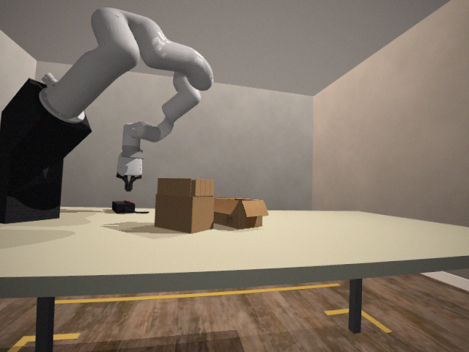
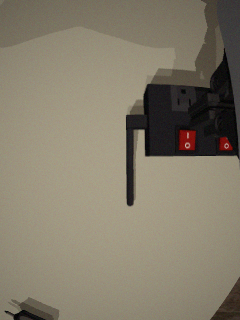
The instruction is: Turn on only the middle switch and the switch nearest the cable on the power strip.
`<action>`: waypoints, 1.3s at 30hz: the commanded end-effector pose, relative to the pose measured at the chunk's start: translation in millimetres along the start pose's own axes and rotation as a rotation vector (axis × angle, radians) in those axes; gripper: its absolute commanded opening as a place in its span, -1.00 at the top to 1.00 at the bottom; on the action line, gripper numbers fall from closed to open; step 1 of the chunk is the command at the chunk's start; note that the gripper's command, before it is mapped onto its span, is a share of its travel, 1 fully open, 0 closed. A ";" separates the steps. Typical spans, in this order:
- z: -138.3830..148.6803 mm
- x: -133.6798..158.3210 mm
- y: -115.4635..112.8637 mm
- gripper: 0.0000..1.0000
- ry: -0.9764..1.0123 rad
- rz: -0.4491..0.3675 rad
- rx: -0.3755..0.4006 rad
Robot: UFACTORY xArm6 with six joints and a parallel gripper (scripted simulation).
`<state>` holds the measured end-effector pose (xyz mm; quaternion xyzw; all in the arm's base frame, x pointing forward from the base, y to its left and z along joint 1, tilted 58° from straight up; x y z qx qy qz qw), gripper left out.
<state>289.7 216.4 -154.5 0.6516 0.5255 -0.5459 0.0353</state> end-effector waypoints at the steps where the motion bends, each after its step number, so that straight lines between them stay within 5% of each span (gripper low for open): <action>1: -0.6 0.5 -0.2 1.00 0.000 -0.002 -0.001; 39: -1.0 0.6 35.5 1.00 0.000 -0.002 -0.001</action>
Point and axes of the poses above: the point where the finger pads meet when closed, its own y axis out along the fingers, its own z axis across the jaws, x = y × z, the point moved 5 cm from there along -y, back along the fingers, and after that the axes turned 6 degrees about -y, right-handed, at the moved point
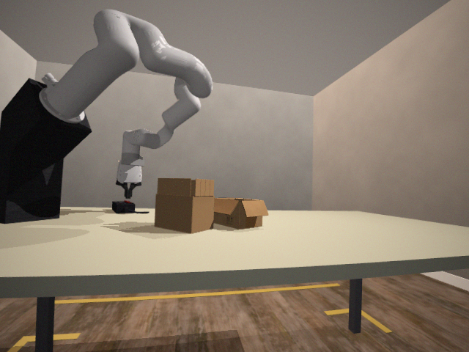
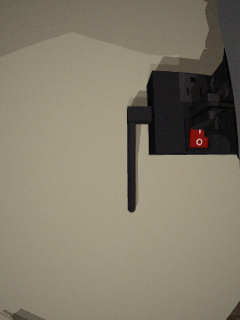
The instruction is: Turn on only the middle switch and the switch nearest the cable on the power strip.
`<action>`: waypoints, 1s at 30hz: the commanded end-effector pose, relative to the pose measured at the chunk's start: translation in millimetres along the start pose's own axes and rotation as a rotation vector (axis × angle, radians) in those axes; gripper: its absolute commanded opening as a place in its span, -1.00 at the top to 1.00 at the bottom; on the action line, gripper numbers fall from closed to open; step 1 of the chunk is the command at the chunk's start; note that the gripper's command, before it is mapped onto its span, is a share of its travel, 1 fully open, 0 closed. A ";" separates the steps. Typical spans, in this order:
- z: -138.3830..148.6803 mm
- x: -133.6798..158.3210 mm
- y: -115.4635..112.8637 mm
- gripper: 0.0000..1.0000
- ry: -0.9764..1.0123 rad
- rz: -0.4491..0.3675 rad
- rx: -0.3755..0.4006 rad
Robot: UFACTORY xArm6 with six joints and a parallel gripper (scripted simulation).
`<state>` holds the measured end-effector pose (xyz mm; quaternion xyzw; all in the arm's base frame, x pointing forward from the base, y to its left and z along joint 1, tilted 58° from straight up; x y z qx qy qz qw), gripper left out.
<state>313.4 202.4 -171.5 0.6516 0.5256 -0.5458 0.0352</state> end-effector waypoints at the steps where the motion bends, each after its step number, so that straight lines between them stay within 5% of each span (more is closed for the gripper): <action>1: -0.5 0.5 4.1 1.00 0.000 -0.001 -0.001; 30: -0.6 0.5 10.6 1.00 0.000 -0.001 -0.001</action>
Point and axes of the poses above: the point where the finger pads meet when closed, its own y axis out along the fingers, its own z axis across the jaws, x = y × z, the point moved 5 cm from there along -y, back along the fingers, and after that the axes turned 6 degrees about -y, right-handed, at the moved point
